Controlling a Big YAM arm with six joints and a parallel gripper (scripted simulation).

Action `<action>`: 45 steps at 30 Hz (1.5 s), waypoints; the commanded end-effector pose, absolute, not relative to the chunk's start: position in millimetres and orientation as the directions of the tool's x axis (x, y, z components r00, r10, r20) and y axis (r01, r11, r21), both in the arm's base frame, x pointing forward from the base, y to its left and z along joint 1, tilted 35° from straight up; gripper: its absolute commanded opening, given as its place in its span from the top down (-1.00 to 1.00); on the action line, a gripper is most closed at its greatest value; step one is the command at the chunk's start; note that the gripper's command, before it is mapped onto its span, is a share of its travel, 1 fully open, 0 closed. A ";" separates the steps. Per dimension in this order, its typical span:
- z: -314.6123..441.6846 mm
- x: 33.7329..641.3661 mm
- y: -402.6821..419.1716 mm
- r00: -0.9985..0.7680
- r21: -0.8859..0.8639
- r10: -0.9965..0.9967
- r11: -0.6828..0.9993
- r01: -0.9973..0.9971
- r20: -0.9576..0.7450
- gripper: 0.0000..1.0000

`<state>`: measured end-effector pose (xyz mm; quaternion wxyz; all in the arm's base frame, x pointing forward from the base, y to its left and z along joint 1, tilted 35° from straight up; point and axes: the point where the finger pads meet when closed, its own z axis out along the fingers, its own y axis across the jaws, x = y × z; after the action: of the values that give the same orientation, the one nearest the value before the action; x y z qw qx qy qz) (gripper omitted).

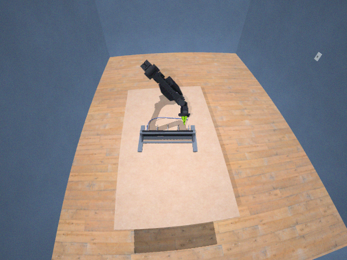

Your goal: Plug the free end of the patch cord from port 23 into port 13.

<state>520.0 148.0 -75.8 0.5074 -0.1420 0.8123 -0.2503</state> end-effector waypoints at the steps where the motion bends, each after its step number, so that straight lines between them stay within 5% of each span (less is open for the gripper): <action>1: -75.4 524.0 168.7 -0.421 -0.537 -0.482 0.844 0.013 -0.768 1.00; 22: -22.8 403.0 194.8 -0.424 -0.534 -0.479 0.845 0.015 -0.769 1.00; 45: -3.5 398.8 170.2 -0.423 -0.532 -0.470 0.846 0.033 -0.775 1.00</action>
<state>390.8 181.1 -22.8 0.5057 -0.1517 0.8137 -0.2432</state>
